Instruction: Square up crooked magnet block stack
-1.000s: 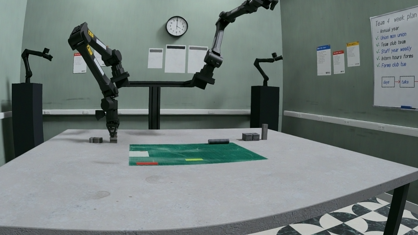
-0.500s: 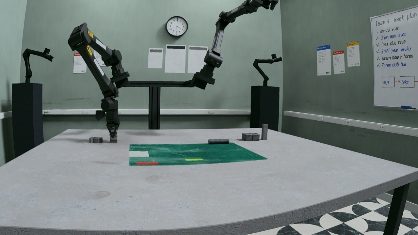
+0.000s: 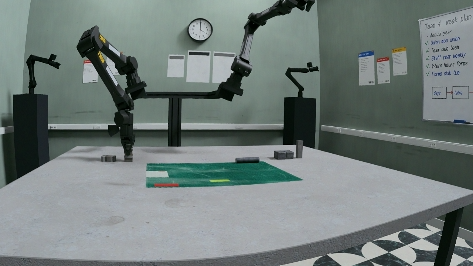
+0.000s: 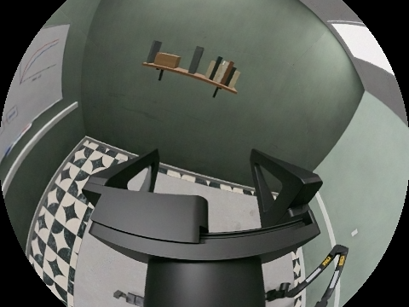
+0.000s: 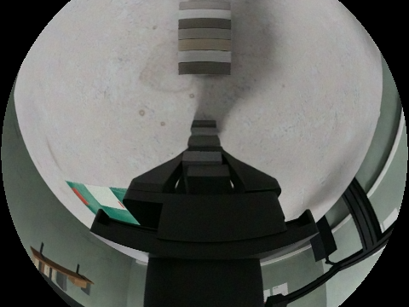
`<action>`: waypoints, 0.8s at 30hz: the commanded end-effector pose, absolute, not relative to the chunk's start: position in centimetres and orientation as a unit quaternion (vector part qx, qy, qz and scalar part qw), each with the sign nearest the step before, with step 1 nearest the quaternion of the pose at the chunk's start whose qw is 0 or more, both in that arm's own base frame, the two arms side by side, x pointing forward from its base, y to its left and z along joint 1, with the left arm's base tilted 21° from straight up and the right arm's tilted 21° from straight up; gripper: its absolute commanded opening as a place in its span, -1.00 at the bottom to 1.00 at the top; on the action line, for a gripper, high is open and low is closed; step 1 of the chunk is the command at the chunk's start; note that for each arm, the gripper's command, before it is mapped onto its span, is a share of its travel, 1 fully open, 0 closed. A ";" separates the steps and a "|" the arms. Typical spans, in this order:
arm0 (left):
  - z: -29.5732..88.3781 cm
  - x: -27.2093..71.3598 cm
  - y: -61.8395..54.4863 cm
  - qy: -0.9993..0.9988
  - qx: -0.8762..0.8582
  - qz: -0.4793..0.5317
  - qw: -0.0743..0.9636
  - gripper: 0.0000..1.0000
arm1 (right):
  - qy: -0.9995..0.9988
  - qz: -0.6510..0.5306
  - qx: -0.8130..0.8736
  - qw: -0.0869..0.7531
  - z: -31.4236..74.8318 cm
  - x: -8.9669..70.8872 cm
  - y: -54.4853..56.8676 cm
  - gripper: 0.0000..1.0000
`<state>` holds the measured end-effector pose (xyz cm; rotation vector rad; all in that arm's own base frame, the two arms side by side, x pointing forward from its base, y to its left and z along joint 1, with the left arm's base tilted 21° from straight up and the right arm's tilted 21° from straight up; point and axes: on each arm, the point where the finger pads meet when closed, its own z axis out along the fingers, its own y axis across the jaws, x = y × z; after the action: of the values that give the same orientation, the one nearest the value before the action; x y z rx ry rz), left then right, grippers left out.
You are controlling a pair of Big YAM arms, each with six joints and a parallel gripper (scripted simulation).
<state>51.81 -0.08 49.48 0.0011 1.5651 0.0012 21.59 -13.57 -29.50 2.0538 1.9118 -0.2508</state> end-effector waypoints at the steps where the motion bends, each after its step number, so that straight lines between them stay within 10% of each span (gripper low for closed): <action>1: 51.9 51.5 -1.0 0.685 0.010 -0.001 0.728 1.00 | 0.667 -0.090 0.722 0.160 -29.2 21.3 -13.9 -0.39; 24: 51.9 51.5 -1.0 0.685 0.010 -0.001 0.728 1.00 | 0.667 -0.090 0.722 0.160 -29.2 21.3 -13.9 -0.42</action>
<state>51.81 -0.08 49.48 0.0011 1.5651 0.0012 21.60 -13.57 -29.50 2.0536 1.9120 -0.2506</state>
